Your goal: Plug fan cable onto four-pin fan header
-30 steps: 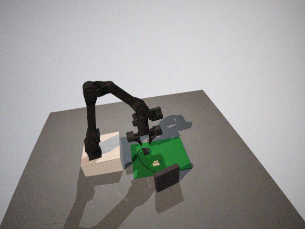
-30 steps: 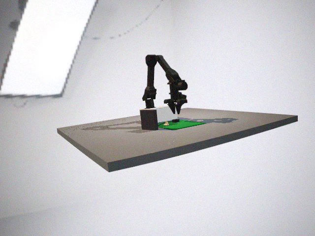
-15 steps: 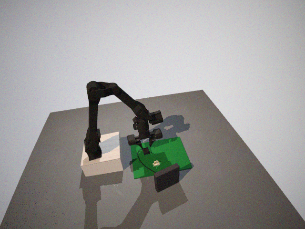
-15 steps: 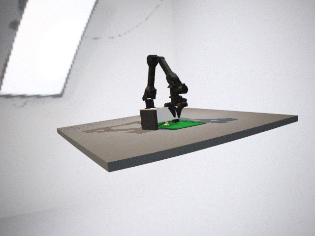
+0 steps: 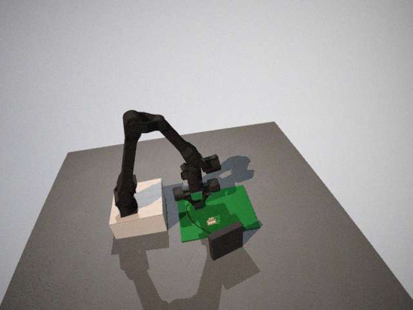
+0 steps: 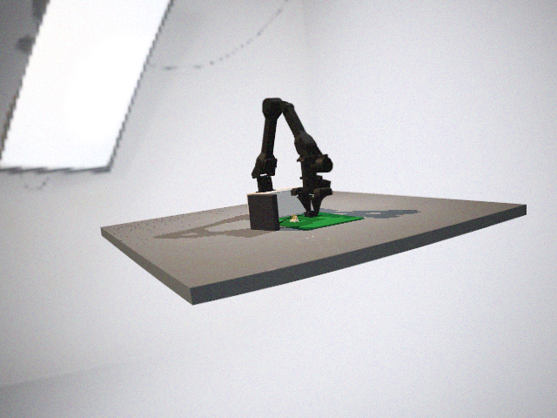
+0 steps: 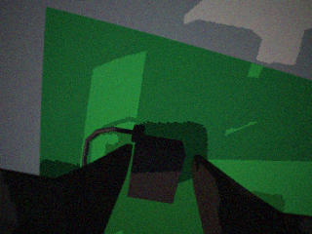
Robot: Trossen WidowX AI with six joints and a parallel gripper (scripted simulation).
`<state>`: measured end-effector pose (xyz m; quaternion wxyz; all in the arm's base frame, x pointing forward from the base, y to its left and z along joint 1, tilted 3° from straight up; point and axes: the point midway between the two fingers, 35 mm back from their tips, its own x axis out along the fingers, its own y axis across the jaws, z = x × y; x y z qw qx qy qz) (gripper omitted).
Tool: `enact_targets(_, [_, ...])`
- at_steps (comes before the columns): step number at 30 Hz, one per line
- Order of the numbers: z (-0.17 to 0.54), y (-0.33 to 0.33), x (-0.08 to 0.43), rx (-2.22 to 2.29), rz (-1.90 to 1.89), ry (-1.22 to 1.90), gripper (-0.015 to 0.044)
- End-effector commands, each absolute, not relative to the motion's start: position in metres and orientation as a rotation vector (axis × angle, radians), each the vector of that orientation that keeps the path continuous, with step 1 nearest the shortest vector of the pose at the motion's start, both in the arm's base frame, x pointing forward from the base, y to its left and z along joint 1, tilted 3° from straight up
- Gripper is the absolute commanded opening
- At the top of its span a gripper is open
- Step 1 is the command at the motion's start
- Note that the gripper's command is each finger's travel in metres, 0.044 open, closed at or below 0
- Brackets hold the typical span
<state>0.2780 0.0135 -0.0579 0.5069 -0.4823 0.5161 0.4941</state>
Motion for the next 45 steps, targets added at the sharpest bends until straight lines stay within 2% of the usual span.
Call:
enact_targets(1, [-0.062, 0.012, 0.275, -1.161, 1.189, 1.257, 0.021])
enact_targets(5, [-0.062, 0.012, 0.275, -1.161, 1.189, 1.257, 0.021])
enact_targets(10, [-0.06, 0.013, 0.277, -1.161, 1.194, 1.248, 0.0079])
enact_targets(20, [-0.06, 0.013, 0.277, -1.161, 1.194, 1.248, 0.0])
enact_targets(45, [0.016, 0.013, 0.28, -1.161, 1.189, 1.255, 0.0])
